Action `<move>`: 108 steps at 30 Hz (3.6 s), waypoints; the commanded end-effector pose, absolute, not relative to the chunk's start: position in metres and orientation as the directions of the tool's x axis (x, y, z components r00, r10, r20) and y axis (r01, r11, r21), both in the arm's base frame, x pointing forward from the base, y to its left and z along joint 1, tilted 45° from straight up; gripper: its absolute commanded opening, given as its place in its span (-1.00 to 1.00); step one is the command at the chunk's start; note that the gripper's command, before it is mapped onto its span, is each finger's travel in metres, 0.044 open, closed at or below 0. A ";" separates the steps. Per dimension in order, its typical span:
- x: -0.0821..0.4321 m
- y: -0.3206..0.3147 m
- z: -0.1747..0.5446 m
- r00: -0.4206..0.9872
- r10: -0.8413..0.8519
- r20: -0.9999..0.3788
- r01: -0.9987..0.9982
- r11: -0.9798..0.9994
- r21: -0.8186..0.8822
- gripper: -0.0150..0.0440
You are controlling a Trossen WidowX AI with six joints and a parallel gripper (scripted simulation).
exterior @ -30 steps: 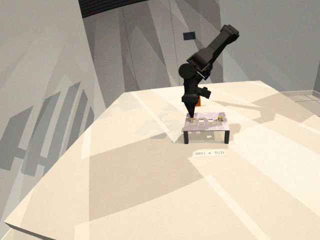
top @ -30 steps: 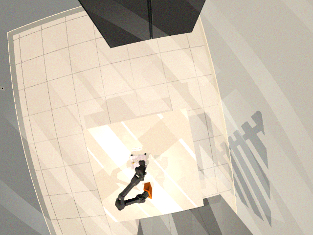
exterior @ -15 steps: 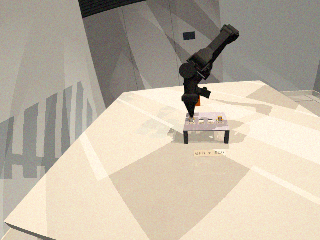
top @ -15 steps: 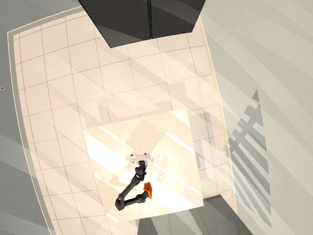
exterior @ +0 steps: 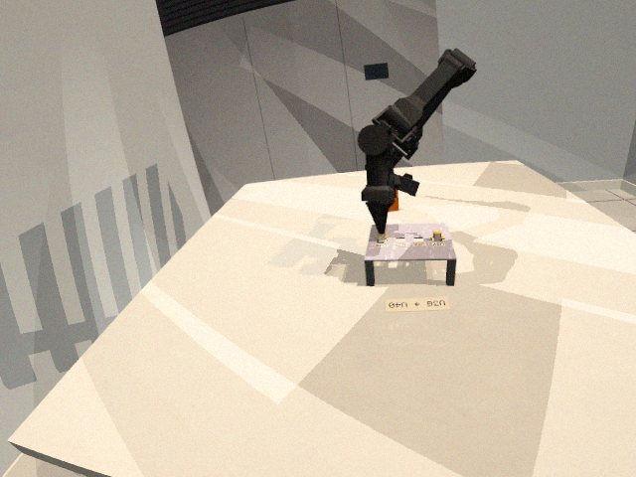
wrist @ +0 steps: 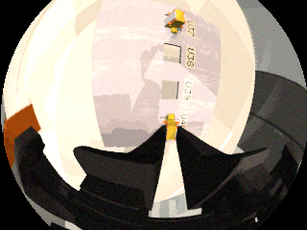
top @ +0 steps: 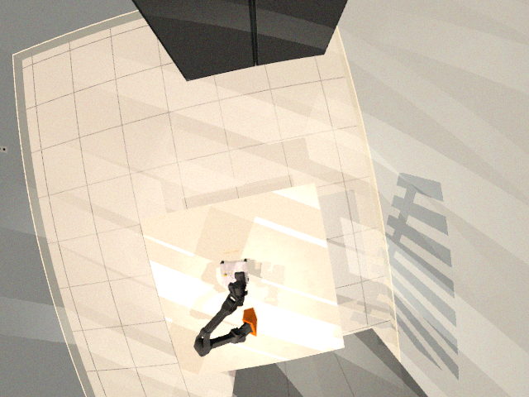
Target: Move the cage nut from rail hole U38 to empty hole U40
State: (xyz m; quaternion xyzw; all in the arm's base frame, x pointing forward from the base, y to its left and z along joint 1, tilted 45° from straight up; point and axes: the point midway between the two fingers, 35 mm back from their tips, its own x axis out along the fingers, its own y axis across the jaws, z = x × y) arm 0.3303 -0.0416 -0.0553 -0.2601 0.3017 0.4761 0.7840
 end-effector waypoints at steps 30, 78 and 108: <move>0.328 -0.040 -0.055 0.401 0.576 -0.713 -0.888 0.437 -0.146 -0.40; 0.323 -0.038 -0.056 0.440 0.555 -0.706 -0.869 0.462 -0.177 -0.40; 0.320 -0.037 -0.057 0.465 0.541 -0.700 -0.855 0.479 -0.198 -0.40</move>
